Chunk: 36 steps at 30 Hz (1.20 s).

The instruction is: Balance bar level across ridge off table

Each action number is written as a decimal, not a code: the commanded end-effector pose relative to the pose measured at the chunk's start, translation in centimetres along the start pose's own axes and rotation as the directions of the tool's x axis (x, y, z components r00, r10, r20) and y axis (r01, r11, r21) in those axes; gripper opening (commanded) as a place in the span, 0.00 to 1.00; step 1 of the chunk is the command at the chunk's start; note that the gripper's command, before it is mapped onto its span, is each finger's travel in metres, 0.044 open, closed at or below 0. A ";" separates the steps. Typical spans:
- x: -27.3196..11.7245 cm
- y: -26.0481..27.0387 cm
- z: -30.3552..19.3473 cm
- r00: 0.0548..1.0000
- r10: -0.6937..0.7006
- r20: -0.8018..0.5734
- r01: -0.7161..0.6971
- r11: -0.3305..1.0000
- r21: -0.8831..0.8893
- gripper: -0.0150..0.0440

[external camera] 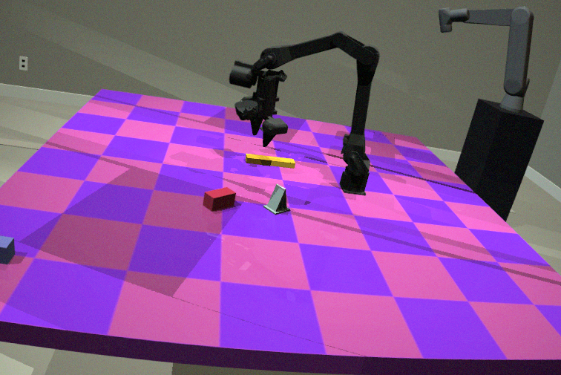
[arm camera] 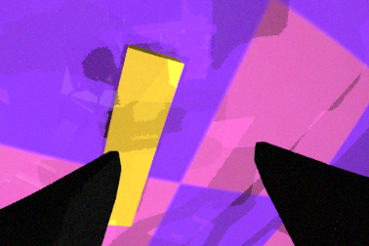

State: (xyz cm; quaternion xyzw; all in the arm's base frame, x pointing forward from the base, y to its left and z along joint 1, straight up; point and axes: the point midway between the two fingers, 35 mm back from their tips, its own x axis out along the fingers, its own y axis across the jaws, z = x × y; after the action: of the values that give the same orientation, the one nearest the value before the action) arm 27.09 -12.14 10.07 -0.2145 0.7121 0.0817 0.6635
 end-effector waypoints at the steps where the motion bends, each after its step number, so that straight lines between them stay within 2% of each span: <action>1: -1.0 0.5 -0.3 0.997 0.059 0.056 -0.067 0.987 0.147 0.79; 8: -2.0 1.5 -0.8 0.981 0.147 0.126 -0.182 0.924 0.336 0.79; 15: -1.7 1.5 -0.7 0.981 0.147 0.126 -0.182 0.924 0.336 0.79; 23: 2.3 2.1 -0.2 0.981 0.147 0.126 -0.182 0.924 0.336 0.79; 36: 3.0 2.2 -0.2 0.981 0.147 0.126 -0.182 0.924 0.336 0.79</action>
State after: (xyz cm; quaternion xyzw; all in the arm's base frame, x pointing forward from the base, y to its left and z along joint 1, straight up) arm 26.23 -10.99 7.60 -0.0356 0.6920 0.0191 0.7208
